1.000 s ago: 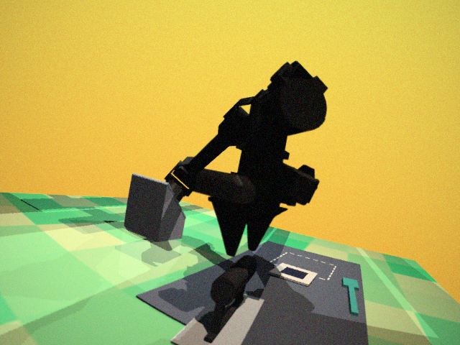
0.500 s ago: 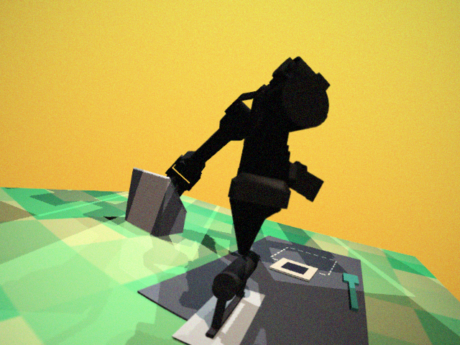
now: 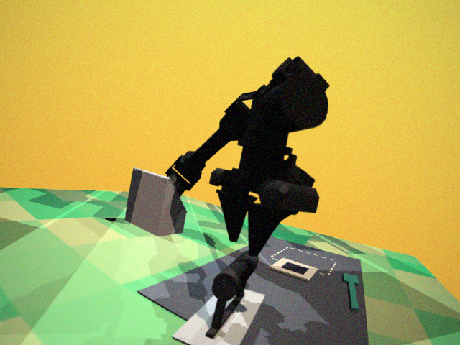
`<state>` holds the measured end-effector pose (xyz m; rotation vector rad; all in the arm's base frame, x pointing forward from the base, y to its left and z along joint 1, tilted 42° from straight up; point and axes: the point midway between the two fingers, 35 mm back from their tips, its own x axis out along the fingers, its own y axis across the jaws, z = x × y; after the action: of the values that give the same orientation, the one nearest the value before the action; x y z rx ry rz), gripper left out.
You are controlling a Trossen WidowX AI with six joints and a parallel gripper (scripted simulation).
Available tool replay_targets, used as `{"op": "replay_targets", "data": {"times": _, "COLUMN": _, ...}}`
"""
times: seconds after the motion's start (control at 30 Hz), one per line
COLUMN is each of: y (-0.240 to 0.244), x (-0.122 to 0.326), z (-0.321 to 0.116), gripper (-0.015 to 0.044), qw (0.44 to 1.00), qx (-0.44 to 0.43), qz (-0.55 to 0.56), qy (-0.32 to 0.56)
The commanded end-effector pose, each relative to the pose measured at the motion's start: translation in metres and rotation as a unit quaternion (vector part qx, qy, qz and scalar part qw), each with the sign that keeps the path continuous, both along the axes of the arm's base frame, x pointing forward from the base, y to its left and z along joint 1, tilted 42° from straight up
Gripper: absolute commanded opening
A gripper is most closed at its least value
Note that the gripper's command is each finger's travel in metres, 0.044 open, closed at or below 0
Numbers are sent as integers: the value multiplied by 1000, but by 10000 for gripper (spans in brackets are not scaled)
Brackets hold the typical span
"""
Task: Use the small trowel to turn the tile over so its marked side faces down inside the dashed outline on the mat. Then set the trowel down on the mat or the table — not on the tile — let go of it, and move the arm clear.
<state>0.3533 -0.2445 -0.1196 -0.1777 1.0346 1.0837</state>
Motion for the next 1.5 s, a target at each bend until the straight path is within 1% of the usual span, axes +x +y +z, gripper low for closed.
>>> {"op": "replay_targets", "data": {"times": 0.0, "y": 0, "x": 0, "z": 1, "gripper": 270, "qw": 997, "qx": -4, "qz": 58, "qy": -50}}
{"op": "replay_targets", "data": {"times": 0.27, "y": 1, "x": 0, "z": 1, "gripper": 270, "qw": 977, "qx": -12, "qz": 163, "qy": -139}}
{"op": "replay_targets", "data": {"times": 0.57, "y": 2, "x": 0, "z": 1, "gripper": 270, "qw": 936, "qx": -21, "qz": 268, "qy": -228}}
{"op": "replay_targets", "data": {"times": 0.83, "y": 2, "x": 0, "z": 0, "gripper": 270, "qw": 935, "qx": -21, "qz": 270, "qy": -230}}
{"op": "replay_targets", "data": {"times": 1.47, "y": 21, "x": 5, "z": -24, "gripper": 270, "qw": 926, "qx": -22, "qz": 289, "qy": -241}}
